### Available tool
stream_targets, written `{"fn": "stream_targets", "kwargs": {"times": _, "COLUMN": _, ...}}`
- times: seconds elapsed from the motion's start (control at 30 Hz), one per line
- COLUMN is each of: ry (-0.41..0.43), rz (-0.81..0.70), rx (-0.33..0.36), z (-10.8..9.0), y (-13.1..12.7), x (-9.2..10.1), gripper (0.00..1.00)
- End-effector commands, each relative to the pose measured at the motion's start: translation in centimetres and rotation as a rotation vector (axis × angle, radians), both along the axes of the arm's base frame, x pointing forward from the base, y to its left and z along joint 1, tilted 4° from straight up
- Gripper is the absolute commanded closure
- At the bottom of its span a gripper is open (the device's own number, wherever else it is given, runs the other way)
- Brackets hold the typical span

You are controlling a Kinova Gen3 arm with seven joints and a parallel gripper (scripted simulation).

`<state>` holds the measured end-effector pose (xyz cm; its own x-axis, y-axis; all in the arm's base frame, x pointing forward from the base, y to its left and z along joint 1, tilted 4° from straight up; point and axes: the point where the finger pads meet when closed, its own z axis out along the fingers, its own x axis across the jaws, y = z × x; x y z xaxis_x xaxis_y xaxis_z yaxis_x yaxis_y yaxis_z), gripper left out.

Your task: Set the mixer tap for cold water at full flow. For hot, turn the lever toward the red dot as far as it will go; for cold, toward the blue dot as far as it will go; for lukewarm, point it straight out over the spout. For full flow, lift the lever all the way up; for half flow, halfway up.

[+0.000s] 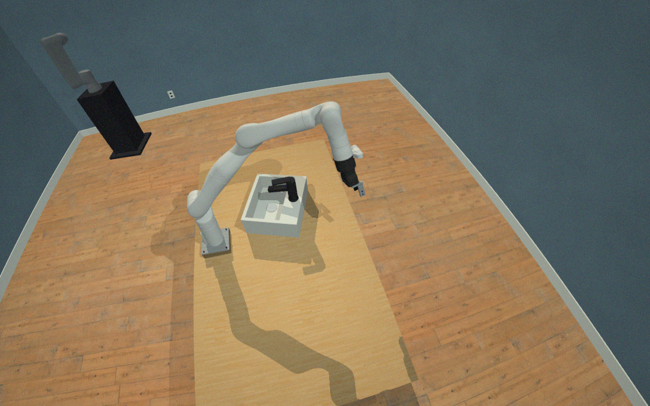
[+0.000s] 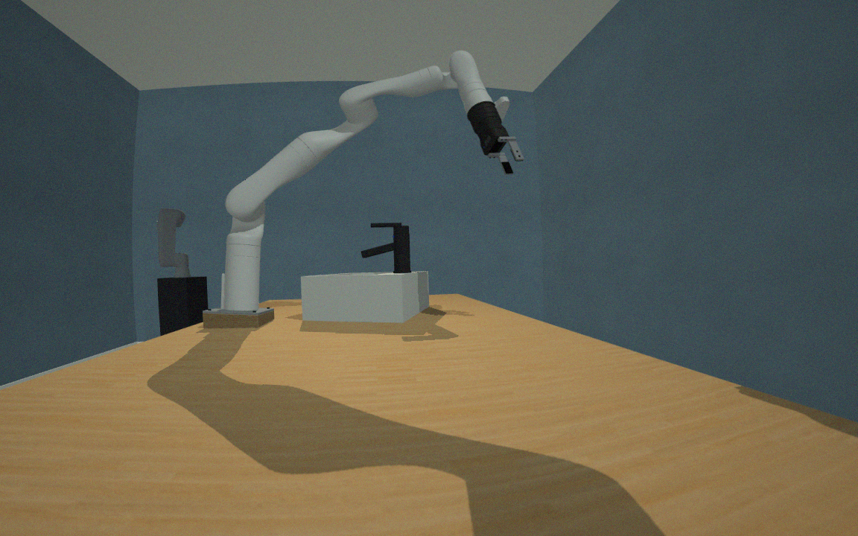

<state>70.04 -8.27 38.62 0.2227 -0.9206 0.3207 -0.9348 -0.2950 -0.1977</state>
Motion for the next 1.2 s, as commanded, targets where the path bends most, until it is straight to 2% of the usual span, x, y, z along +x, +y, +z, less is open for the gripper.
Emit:
{"fn": "stream_targets", "kwargs": {"times": 0.0, "ry": -0.003, "rz": 0.0, "rx": 0.0, "z": 0.2, "y": 0.0, "x": 0.0, "gripper": 0.0}}
{"fn": "stream_targets", "kwargs": {"times": 0.73, "ry": -0.004, "rz": -0.005, "rx": 0.005, "z": 0.3, "y": 0.5, "x": -0.3, "gripper": 0.0}}
{"fn": "stream_targets", "kwargs": {"times": 0.9, "ry": -0.01, "rz": -0.023, "rx": 0.028, "z": 1.0, "y": 2.4, "x": -1.6, "gripper": 0.0}}
{"fn": "stream_targets", "kwargs": {"times": 1.03, "ry": -0.014, "rz": -0.048, "rx": 0.064, "z": 1.7, "y": 5.2, "x": -3.8, "gripper": 0.0}}
{"fn": "stream_targets", "kwargs": {"times": 1.1, "ry": -0.014, "rz": -0.048, "rx": 0.064, "z": 1.7, "y": 5.2, "x": -3.8, "gripper": 0.0}}
{"fn": "stream_targets", "kwargs": {"times": 1.17, "ry": -0.014, "rz": -0.062, "rx": 0.087, "z": 2.0, "y": 6.9, "x": -5.3, "gripper": 0.0}}
